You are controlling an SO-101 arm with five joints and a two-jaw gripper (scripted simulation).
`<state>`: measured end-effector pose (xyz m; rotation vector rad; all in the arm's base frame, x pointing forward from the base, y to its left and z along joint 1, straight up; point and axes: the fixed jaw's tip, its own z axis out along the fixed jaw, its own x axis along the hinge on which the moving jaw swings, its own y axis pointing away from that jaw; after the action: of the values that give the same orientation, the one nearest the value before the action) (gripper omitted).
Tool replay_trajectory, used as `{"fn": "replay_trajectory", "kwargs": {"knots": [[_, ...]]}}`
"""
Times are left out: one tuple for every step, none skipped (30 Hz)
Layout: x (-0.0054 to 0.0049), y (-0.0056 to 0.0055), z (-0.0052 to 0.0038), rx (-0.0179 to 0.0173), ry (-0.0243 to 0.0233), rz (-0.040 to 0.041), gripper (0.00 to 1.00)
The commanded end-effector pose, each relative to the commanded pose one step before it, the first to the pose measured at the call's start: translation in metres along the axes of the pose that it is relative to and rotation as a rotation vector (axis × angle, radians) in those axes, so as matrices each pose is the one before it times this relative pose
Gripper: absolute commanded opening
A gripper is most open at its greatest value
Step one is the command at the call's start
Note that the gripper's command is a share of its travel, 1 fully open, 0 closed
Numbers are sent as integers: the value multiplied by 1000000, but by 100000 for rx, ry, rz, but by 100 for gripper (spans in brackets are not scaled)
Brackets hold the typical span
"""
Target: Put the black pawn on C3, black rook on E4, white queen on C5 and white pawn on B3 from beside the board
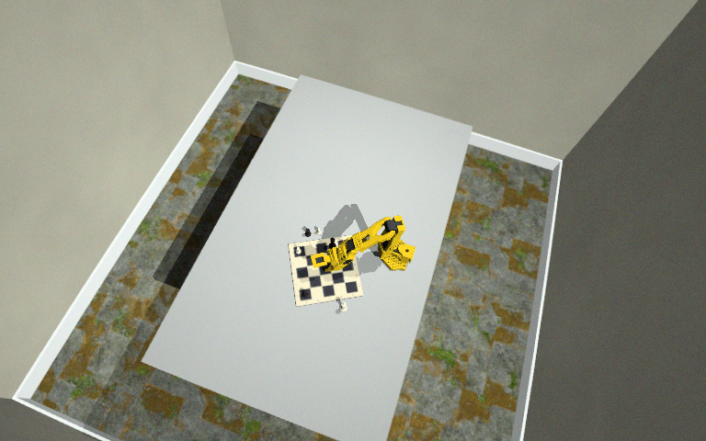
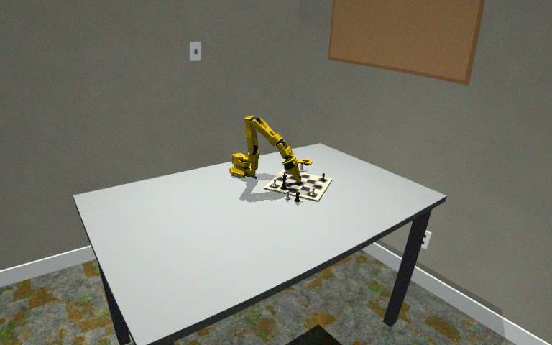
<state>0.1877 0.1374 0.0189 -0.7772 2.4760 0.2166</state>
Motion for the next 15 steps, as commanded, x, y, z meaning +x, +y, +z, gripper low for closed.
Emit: {"fn": "replay_trajectory", "kwargs": {"knots": [[3726, 1611, -497, -426, 1516, 354, 9], [0, 0, 0, 0, 0, 0, 9], [-59, 0, -90, 0, 0, 0, 9], [-113, 0, -168, 0, -1, 0, 9], [-174, -1, -265, 0, -1, 0, 9], [-249, 0, -380, 0, -2, 0, 9], [-327, -1, -506, 0, -2, 0, 9], [-414, 0, -646, 0, -3, 0, 9], [-497, -1, -793, 0, -3, 0, 9], [-585, 0, -949, 0, -4, 0, 9], [-665, -1, -1108, 0, -4, 0, 9], [-745, 0, -1272, 0, -5, 0, 9], [-813, -1, -1436, 0, -4, 0, 9], [-876, 0, -1601, 0, -5, 0, 9], [-996, -1, -1695, 0, -5, 0, 9]]}}
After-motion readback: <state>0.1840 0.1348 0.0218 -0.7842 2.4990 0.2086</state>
